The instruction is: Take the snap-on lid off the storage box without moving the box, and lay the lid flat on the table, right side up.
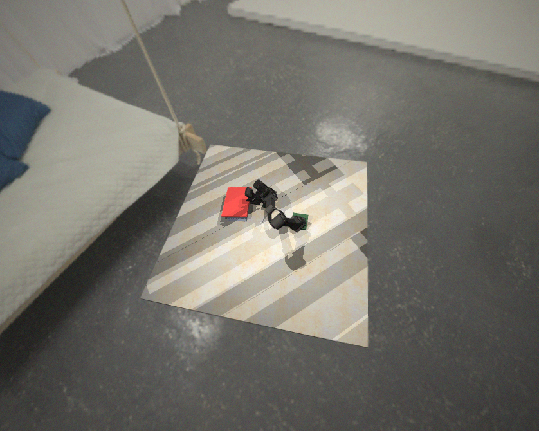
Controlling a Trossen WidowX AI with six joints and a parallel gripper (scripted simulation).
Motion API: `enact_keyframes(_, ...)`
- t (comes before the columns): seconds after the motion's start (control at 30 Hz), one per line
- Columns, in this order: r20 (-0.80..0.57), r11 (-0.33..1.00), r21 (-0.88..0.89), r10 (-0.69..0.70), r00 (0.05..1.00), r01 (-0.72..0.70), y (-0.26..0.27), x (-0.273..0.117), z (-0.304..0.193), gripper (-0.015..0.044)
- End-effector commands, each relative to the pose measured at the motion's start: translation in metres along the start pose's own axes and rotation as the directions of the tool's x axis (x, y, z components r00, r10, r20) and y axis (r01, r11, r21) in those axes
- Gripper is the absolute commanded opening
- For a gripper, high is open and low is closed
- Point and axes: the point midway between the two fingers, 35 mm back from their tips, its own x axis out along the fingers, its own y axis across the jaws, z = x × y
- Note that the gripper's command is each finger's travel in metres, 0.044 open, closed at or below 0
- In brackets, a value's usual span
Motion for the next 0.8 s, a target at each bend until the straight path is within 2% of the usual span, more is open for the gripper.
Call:
enact_keyframes(0.0, 0.002, 1.000, 0.001, -0.002, 1.000, 0.002, 0.0002, 0.0012, -0.0001, 0.0000)
enact_keyframes(0.77, 0.002, 1.000, 0.000, -0.002, 1.000, 0.002, 0.0015, 0.0027, -0.0002, 0.0000)
